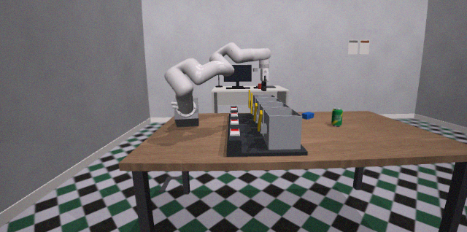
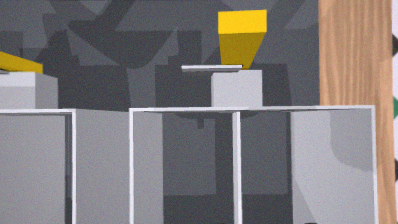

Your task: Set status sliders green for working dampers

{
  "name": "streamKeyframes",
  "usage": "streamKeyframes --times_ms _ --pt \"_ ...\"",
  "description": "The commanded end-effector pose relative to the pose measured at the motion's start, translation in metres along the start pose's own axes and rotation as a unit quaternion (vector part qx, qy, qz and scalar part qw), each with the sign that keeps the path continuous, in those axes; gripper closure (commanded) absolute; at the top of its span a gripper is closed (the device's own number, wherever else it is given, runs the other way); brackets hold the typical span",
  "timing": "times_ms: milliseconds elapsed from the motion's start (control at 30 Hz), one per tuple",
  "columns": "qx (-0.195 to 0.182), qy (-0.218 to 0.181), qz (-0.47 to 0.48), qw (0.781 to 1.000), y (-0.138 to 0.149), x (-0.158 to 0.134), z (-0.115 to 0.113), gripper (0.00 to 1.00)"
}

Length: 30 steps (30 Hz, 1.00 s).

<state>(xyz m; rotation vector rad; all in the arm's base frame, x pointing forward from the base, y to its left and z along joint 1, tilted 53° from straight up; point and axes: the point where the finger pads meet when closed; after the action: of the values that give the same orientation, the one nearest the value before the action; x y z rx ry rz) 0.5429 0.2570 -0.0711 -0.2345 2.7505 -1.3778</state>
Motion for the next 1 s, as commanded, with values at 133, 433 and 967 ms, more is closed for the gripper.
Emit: streamKeyframes --times_ms 133,433,967 --pt "-0.001 -0.002 0.001 1.000 0.000 -0.001 -0.003 0.61" --pt "-0.001 -0.002 0.001 1.000 0.000 -0.001 -0.003 0.61" --pt "-0.001 -0.002 0.000 1.000 0.003 0.029 -0.013 0.61"
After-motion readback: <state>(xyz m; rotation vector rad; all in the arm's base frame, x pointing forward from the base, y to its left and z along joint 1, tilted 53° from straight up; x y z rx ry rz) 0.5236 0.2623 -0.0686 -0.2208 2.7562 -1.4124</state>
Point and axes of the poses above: the point where the finger pads meet when closed, its own z axis out along the fingers, its own y axis across the jaws, x = y × z, and after that the axes turned 11 degrees about -z, right-handed
